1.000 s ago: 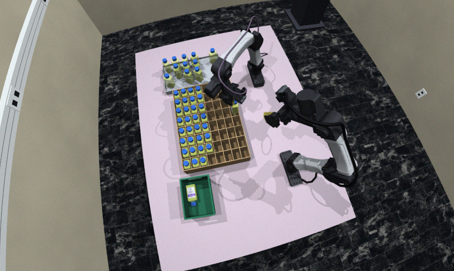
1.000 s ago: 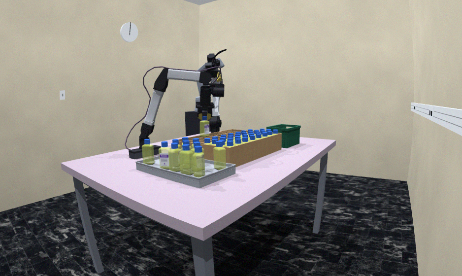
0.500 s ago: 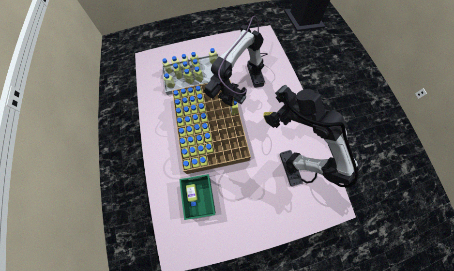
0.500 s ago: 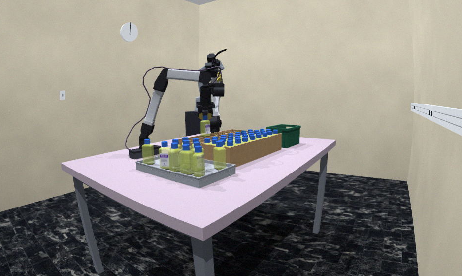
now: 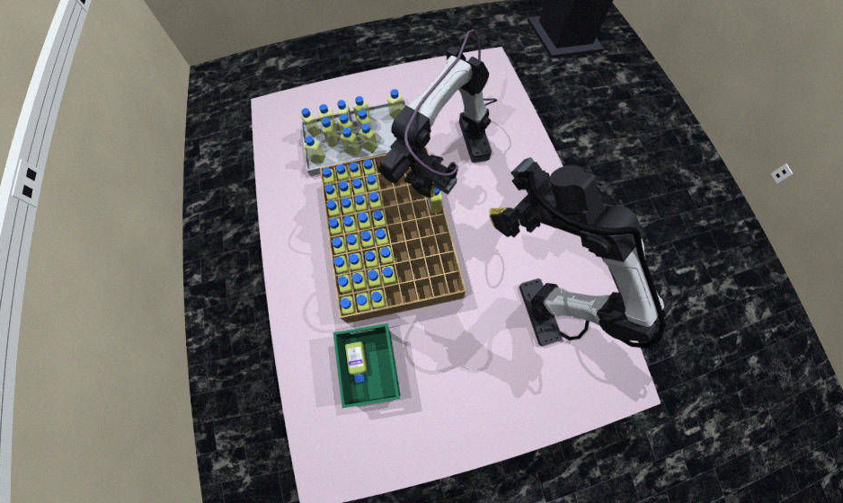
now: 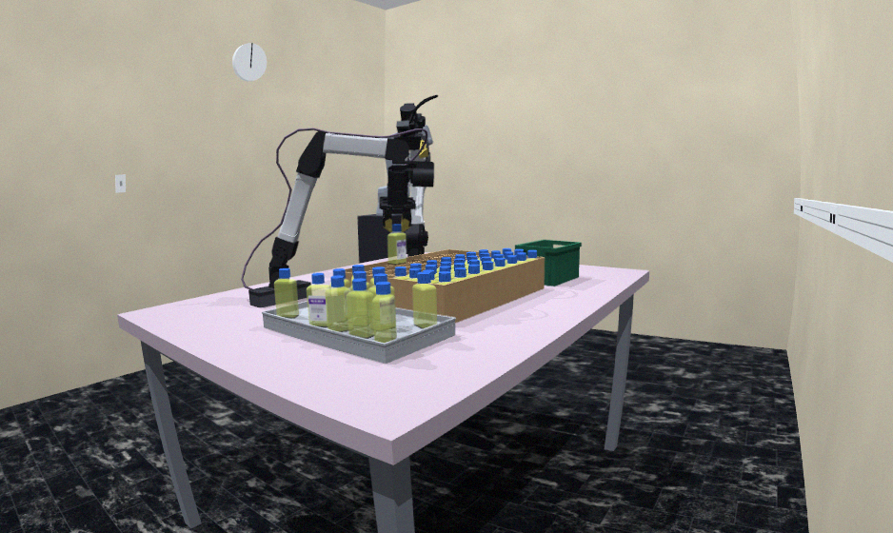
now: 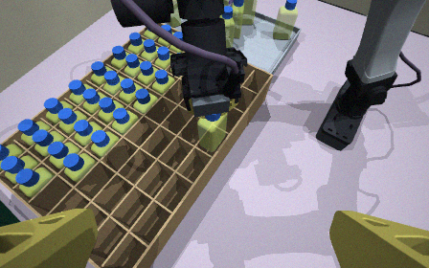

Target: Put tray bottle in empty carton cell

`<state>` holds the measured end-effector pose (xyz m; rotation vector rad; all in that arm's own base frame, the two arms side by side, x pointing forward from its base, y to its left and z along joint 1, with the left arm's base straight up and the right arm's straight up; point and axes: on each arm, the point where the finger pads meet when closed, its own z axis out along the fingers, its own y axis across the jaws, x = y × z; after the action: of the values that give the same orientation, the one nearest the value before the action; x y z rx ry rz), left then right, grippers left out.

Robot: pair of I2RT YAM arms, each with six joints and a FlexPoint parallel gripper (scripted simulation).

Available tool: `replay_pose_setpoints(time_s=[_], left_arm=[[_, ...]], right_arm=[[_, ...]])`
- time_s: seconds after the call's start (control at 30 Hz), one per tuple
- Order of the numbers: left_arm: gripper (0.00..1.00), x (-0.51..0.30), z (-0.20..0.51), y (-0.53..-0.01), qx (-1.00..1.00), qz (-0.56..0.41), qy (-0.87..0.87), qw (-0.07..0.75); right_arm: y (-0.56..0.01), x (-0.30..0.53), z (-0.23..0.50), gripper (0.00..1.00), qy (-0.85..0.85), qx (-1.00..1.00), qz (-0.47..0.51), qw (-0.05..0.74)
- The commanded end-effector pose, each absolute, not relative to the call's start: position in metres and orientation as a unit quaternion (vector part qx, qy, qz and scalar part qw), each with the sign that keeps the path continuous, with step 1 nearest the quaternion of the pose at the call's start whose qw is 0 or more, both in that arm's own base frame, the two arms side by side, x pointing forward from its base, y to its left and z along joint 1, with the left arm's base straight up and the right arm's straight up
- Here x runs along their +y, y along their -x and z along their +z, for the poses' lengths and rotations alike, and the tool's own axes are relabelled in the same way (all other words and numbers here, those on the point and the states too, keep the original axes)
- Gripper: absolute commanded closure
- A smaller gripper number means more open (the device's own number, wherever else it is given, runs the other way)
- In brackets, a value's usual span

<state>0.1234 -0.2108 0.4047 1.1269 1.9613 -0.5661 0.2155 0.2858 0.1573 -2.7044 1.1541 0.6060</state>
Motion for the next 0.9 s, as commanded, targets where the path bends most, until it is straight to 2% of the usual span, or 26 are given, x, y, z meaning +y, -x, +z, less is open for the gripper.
replay_pose_setpoints(time_s=[0.0,0.87], left_arm=[[0.00,-0.210,0.408,-0.122,0.771,-0.228,-0.443,0.397],[0.00,-0.210,0.408,-0.122,0.771,-0.228,-0.443,0.397]], right_arm=[[-0.214,0.291,0.170,0.84,0.903,0.369,0.195,0.104],[-0.218,0.295,0.113,0.84,0.902,0.368,0.195,0.110]])
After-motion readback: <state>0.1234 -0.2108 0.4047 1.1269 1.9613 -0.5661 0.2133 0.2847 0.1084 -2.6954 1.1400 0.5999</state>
